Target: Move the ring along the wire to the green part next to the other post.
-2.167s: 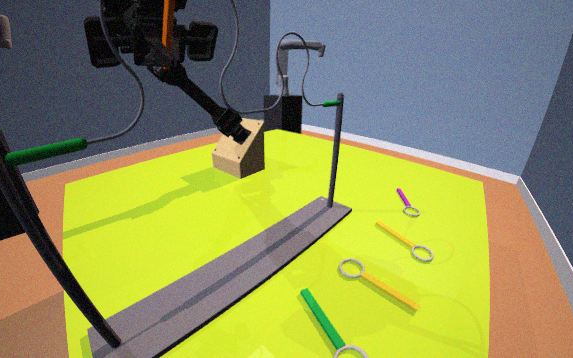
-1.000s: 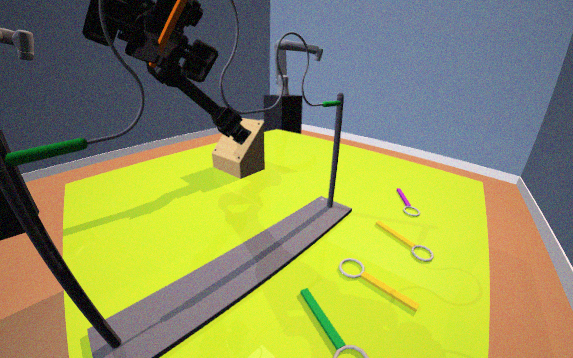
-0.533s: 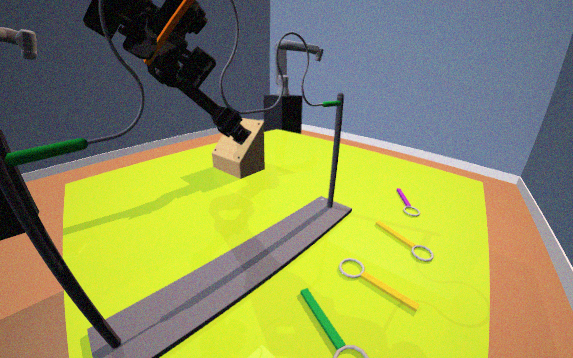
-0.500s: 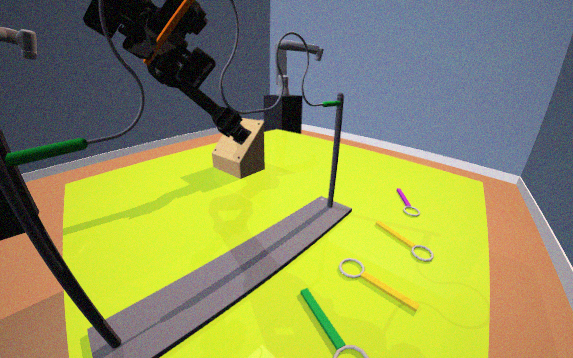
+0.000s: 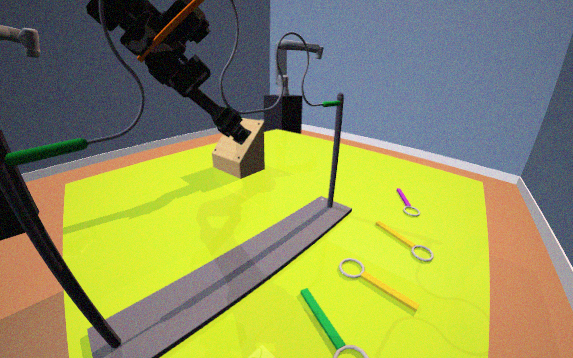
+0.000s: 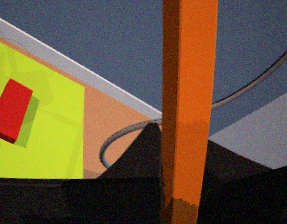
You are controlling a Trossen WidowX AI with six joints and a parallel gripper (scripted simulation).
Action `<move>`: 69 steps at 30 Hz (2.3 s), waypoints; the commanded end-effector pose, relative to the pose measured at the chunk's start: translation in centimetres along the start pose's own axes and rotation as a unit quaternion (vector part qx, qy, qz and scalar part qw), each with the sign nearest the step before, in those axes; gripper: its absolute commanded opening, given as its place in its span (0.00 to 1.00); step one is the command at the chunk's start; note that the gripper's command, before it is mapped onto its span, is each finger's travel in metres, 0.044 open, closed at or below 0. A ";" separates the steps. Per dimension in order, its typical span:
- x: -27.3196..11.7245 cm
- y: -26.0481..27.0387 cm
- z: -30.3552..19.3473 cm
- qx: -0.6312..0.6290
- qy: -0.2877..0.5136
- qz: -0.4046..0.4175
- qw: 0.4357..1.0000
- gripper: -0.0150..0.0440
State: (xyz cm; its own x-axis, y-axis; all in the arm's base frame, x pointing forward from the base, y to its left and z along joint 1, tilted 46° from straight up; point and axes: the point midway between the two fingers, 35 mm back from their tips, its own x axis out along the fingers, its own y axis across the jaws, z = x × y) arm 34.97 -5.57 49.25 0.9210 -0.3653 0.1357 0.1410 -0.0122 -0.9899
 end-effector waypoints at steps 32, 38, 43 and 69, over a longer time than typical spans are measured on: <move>-0.1 -1.3 0.3 -0.189 -0.023 -0.115 0.975 0.00; -0.2 -1.5 0.4 -0.220 -0.027 -0.135 0.966 0.00; -0.2 -1.7 0.4 -0.247 -0.030 -0.151 0.957 0.00; -0.5 -2.5 1.0 -0.378 -0.044 -0.227 0.896 0.00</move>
State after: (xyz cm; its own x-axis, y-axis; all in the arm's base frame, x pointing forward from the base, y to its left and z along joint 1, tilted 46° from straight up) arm 34.47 -4.54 51.71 0.8619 -0.1077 0.4955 0.2522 -0.7568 -0.6031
